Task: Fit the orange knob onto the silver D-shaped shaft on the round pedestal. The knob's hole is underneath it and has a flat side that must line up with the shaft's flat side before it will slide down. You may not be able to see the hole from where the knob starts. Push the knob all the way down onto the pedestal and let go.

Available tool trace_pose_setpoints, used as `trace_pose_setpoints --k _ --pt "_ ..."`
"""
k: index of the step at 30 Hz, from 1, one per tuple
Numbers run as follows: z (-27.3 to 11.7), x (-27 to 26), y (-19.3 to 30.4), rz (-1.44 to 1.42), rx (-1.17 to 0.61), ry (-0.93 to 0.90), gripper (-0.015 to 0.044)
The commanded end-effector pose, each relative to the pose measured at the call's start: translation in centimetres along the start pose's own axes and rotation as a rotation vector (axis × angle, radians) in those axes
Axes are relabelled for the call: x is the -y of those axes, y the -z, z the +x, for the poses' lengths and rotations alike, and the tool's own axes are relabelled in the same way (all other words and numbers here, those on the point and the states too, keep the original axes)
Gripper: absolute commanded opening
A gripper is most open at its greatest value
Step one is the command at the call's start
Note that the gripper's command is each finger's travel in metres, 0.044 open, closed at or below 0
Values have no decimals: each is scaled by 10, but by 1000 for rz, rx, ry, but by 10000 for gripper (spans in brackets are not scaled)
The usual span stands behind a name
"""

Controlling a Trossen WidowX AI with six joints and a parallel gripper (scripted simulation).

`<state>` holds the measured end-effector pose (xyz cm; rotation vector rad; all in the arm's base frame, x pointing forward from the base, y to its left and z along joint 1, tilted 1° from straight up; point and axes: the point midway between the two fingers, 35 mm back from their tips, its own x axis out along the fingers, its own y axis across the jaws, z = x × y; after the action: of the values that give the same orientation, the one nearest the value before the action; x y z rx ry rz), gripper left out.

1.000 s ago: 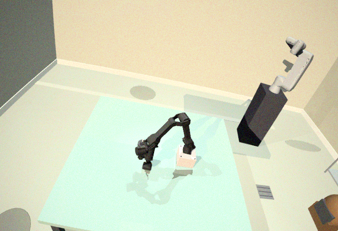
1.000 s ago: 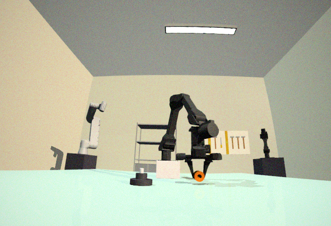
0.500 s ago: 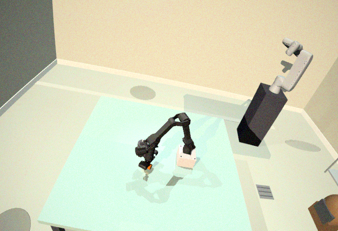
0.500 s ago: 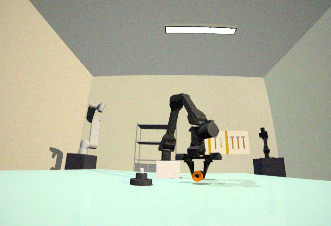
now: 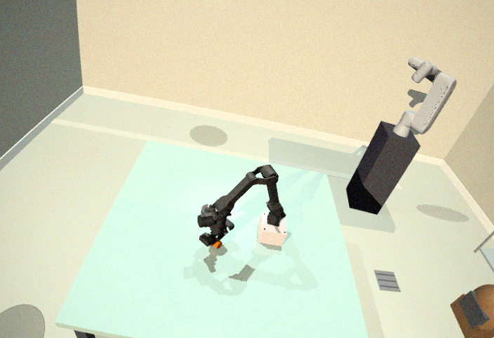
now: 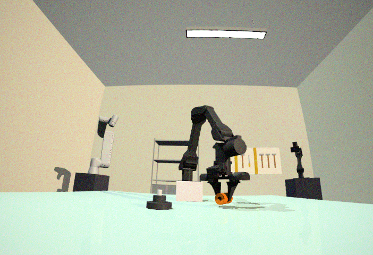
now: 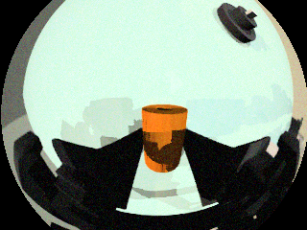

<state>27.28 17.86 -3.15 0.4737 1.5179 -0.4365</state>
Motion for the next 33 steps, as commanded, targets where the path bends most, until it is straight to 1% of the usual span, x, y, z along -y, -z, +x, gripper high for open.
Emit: trace_pose_setpoints --k 1,8,16,33 --pt "-1 0 -1 128 5 1 179" --pt "-1 0 -1 356 5 1 179" --pt "-1 0 -1 399 5 0 179" --pt "-1 0 -1 943 5 -1 179"
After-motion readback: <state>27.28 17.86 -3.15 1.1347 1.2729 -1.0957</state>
